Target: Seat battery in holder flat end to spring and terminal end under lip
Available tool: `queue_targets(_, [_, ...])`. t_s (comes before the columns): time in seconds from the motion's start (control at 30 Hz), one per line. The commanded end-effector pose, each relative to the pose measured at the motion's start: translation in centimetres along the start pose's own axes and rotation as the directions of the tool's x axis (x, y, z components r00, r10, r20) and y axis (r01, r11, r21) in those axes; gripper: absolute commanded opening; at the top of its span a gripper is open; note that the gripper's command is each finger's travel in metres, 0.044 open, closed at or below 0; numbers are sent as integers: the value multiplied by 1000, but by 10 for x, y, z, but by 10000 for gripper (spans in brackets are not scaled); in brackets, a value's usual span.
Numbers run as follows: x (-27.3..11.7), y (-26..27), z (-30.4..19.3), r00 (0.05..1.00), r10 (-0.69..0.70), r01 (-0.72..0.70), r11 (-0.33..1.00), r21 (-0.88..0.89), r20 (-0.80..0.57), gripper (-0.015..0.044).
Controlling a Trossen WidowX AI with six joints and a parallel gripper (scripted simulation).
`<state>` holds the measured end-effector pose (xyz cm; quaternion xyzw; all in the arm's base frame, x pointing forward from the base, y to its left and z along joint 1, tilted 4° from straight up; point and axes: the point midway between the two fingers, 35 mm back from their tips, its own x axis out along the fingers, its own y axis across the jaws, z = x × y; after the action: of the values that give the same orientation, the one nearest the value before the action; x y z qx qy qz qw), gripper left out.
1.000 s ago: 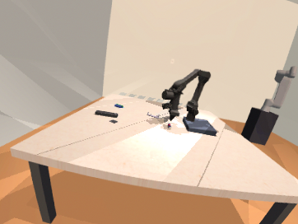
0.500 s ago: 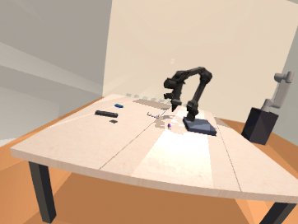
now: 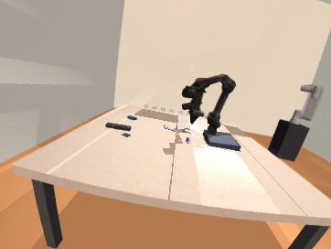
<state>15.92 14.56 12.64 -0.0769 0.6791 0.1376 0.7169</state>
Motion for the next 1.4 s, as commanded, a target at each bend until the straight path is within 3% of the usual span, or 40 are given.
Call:
queue_targets(0.0, [16,3,0,1000,-9,5,955,-296,-10,157])
queue_targets(0.1, [29,7,1,1000,-9,2,823,-568,-9,222])
queue_targets(0.27, [50,13,0,1000,-9,-3,445,-895,-7,222])
queue_targets(0.4, [64,17,-1,1000,-9,-5,131,-991,-6,222])
queue_targets(1.37, [85,17,0,1000,-9,-5,116,-993,-6,222])
